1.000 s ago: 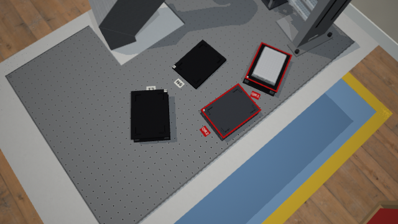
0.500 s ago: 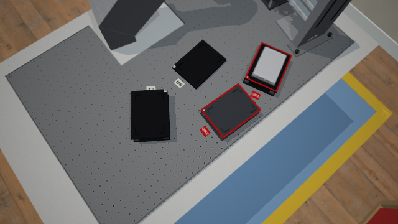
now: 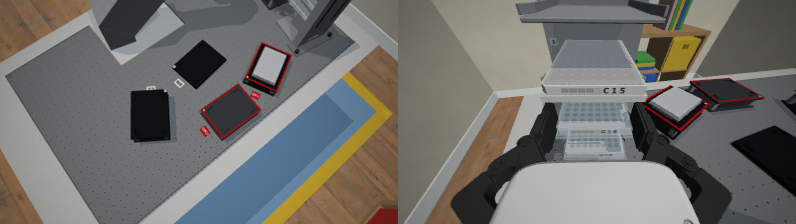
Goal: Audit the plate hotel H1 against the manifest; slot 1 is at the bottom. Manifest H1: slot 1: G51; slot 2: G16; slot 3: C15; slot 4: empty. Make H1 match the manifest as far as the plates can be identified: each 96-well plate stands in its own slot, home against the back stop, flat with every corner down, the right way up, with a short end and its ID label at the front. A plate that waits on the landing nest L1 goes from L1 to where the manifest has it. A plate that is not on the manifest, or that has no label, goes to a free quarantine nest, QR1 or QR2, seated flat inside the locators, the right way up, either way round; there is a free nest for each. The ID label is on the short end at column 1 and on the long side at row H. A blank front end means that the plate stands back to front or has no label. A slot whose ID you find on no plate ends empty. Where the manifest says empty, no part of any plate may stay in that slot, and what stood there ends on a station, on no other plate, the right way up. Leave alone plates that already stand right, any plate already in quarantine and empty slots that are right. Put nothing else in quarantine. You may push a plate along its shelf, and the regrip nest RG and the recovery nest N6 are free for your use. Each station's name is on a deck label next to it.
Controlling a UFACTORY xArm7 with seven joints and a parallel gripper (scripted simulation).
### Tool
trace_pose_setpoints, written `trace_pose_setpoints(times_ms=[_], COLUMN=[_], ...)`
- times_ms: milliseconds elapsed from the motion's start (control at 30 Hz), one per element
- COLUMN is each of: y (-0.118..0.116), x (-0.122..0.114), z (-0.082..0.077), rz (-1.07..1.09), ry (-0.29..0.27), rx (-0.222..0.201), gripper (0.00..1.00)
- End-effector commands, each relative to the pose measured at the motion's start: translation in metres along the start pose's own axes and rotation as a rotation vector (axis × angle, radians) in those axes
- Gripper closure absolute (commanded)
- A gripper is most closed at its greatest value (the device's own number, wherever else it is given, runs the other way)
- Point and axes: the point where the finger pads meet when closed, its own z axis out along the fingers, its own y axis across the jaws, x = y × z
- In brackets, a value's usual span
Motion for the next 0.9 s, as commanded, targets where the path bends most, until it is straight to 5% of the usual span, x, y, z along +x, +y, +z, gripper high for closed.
trace_pose_setpoints(times_ms=[0,633,667,867], y=[-0.0001,-0.0001,-0.0001,-0.0001], x=[0.0012,0.0003,0.0003,0.0003], z=[0.0007,0.0007,0.0007,0.0007], rz=[0.003,0.003,0.003,0.003], ry=[0.0,0.0,0.0,0.0], rx=[-0.001,-0.001,-0.001,-0.001], gripper=[1.0,1.0,0.0,0.0])
